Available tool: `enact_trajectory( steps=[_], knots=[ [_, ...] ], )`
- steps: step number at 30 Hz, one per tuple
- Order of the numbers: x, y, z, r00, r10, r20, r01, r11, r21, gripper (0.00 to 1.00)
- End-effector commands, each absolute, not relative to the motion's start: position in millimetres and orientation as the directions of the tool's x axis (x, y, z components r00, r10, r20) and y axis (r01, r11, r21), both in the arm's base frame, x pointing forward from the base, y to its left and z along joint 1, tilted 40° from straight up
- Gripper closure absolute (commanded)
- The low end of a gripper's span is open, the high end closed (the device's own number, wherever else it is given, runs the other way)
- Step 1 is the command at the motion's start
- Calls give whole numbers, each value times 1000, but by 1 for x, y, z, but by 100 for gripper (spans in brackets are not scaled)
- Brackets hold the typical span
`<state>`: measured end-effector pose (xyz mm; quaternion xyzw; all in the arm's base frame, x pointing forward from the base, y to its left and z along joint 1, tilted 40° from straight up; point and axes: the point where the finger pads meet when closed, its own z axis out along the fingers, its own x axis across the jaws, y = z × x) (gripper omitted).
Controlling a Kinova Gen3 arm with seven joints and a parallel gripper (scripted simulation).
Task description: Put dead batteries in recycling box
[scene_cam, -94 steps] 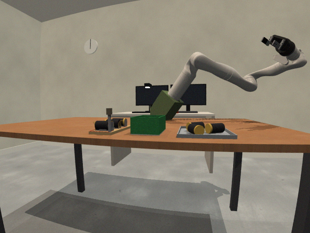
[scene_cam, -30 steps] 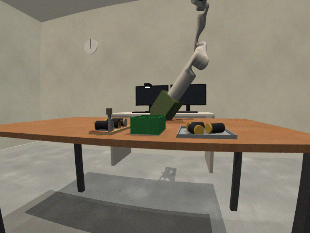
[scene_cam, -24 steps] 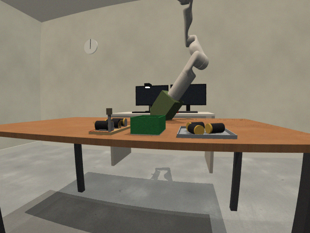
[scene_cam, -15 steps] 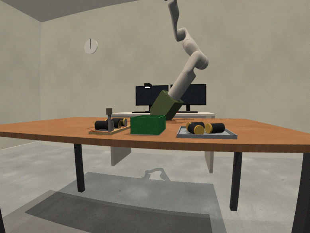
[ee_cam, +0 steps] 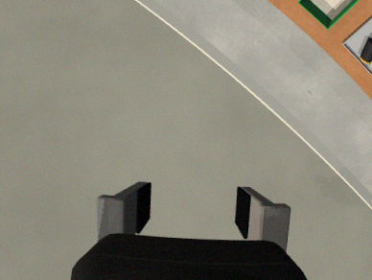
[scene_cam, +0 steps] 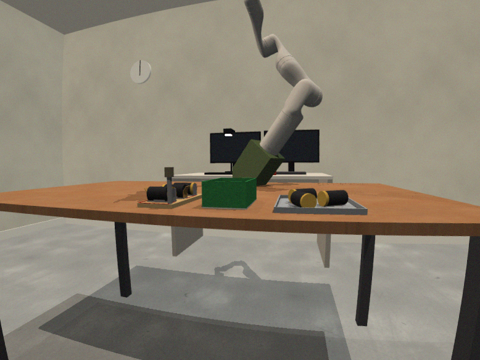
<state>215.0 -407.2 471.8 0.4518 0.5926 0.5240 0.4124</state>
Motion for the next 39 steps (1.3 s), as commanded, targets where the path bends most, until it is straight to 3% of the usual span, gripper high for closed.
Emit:
enact_trajectory(
  steps=[1, 2, 14, 15, 39],
  knots=[
    [216, -407, 473, -254, 967, -16, 103, 43, 994, 0],
    [234, -408, 457, -277, 961, -26, 119, 61, 991, 0],
    [234, -408, 457, -277, 961, -26, 119, 61, 991, 0],
    [251, -408, 442, -301, 953, -36, 134, 80, 988, 0],
    [284, -406, 411, -349, 935, -57, 163, 121, 979, 0]
  ],
)
